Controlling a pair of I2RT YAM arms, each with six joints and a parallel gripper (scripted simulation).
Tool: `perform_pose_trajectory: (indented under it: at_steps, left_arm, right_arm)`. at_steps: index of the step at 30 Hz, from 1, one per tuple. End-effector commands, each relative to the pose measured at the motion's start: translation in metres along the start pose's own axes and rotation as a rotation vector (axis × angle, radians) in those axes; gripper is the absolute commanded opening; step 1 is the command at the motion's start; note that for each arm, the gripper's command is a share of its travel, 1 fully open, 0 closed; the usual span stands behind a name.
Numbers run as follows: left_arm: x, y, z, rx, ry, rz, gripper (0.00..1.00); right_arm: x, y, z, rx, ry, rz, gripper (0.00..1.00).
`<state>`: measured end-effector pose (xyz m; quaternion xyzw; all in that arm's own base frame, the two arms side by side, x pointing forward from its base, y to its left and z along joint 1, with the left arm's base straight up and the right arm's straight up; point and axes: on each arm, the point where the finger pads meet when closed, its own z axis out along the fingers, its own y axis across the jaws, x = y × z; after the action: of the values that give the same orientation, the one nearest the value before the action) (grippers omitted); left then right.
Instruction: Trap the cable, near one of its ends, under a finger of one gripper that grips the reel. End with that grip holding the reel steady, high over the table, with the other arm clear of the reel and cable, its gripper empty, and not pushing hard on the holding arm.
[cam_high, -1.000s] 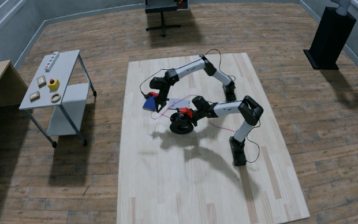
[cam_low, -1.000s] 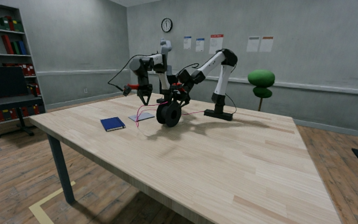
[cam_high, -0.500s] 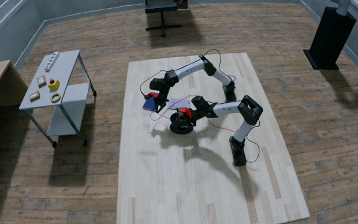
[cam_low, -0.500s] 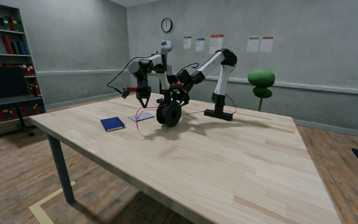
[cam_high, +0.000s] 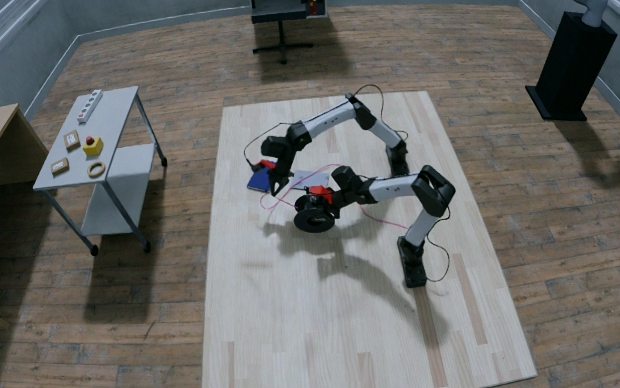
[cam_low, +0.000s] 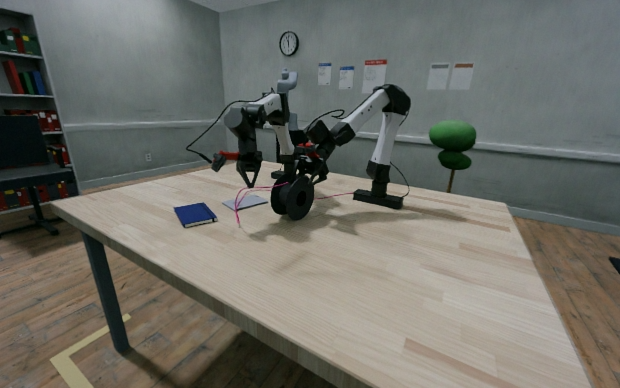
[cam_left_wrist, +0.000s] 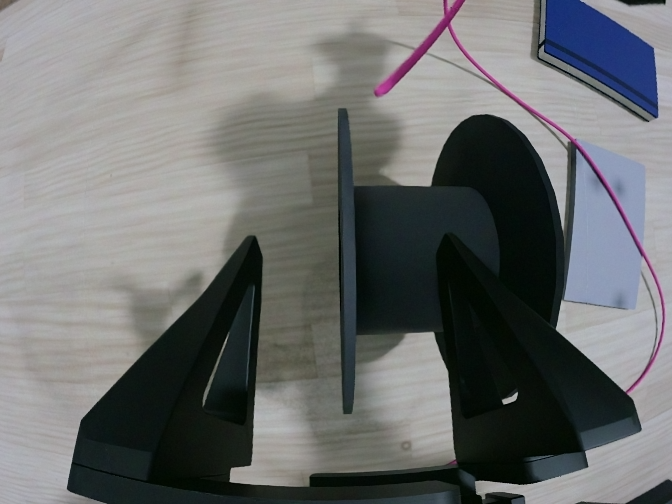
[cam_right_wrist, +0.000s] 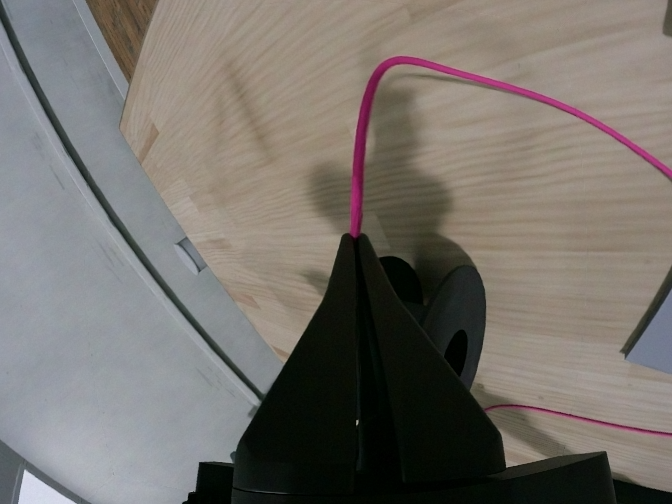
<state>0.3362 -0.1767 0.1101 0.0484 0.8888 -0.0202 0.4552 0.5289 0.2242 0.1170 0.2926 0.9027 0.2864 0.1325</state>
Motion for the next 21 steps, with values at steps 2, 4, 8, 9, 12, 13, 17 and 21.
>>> perform_pose_trajectory:
  at_steps: [2,4,8,9,12,13,17,21]
  left_arm:
    - [-0.016,-0.004,0.0,0.013,-0.033,-0.015,0.72]
    - [-0.016,-0.004,0.0,0.013,-0.033,-0.015,0.72]
    - [-0.016,-0.004,0.0,0.013,-0.033,-0.015,0.72]
    - [-0.016,-0.004,0.0,0.013,-0.033,-0.015,0.72]
    - [-0.016,-0.004,0.0,0.013,-0.033,-0.015,0.72]
    - [-0.016,-0.004,0.0,0.013,-0.033,-0.015,0.72]
    - [-0.016,-0.004,0.0,0.013,-0.033,-0.015,0.72]
    - [-0.016,-0.004,0.0,0.013,-0.033,-0.015,0.72]
  right_arm:
    - [0.005,0.026,-0.03,-0.087,-0.061,-0.028,0.0]
    - [0.017,0.015,-0.03,-0.062,-0.037,-0.028,0.0]
    - [0.018,0.017,-0.032,-0.076,-0.052,-0.026,0.0]
    - [0.022,0.015,-0.033,-0.079,-0.054,-0.026,0.0]
    - [0.036,0.008,-0.038,-0.078,-0.052,-0.024,0.0]
    - [0.04,0.006,-0.039,-0.077,-0.05,-0.024,0.0]
    - [0.055,-0.003,-0.042,-0.067,-0.041,-0.025,0.0]
    - [0.062,-0.008,-0.044,-0.059,-0.033,-0.027,0.0]
